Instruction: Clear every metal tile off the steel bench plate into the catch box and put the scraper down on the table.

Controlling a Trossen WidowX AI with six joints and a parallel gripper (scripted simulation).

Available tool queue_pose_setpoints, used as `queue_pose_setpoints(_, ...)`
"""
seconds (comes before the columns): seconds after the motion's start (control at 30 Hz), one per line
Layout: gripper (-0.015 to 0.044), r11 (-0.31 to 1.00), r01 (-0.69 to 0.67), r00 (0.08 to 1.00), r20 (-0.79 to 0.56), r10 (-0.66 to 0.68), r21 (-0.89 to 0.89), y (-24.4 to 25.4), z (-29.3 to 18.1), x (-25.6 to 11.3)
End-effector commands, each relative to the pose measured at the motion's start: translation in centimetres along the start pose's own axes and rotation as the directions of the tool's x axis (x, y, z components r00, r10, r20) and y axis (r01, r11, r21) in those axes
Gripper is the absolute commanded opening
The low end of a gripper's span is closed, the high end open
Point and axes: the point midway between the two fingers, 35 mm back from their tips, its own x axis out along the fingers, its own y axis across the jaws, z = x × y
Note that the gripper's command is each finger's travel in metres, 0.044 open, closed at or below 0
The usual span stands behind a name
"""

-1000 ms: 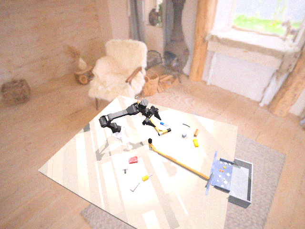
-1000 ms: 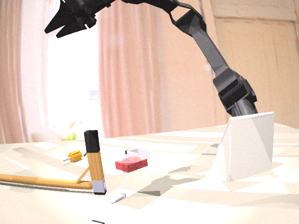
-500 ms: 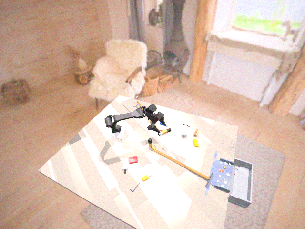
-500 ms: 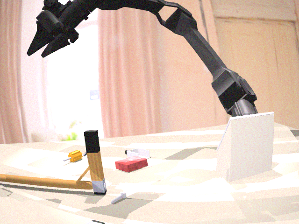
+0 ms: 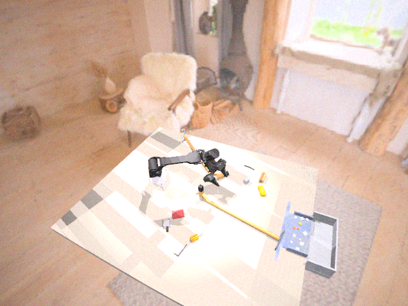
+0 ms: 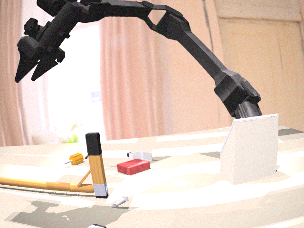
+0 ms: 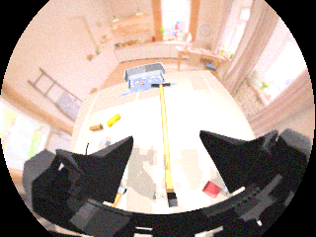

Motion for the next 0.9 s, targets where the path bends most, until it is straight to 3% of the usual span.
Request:
queue_pose_setpoints(0.0, 0.044, 1.0, 0.002, 0.999, -0.037, -0.002, 0.011, 0.0, -0.2, 1.8)
queue_pose_setpoints(0.87, 0.044, 0.997, 0.049, 0.961, -0.276, -0.029, 0.064, -1.5, -3.9, 12.4)
